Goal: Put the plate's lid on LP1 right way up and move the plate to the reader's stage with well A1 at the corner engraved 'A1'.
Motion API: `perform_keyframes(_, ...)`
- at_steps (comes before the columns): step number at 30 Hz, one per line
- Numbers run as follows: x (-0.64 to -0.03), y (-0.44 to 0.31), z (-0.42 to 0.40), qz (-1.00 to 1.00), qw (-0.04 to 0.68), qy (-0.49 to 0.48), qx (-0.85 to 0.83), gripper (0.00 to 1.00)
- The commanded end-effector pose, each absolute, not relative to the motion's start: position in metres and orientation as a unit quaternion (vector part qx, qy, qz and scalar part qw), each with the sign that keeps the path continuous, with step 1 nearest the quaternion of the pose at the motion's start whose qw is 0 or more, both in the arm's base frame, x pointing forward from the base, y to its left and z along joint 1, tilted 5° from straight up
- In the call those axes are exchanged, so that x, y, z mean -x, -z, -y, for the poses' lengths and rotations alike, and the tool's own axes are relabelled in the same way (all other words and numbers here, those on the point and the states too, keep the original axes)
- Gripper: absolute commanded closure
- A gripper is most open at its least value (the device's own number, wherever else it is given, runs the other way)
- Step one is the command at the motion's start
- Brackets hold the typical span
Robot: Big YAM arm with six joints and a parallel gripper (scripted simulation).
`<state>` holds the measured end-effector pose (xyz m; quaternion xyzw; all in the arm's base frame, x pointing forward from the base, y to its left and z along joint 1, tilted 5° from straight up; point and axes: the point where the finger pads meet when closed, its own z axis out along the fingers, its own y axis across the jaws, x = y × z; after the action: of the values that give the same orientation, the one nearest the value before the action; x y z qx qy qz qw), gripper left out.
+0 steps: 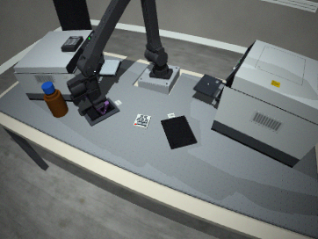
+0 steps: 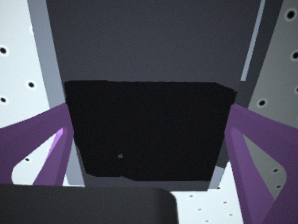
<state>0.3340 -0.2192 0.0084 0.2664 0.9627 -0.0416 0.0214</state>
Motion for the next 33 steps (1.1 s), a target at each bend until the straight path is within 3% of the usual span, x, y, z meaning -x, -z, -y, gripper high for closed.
perform_keyframes(1,-0.3585,-0.0150,0.2272,-0.961,0.046,0.046,-0.268,0.15)
perform_keyframes(33,-0.3516,-0.0069,0.2243,-0.962,0.038,0.044,-0.268,0.15)
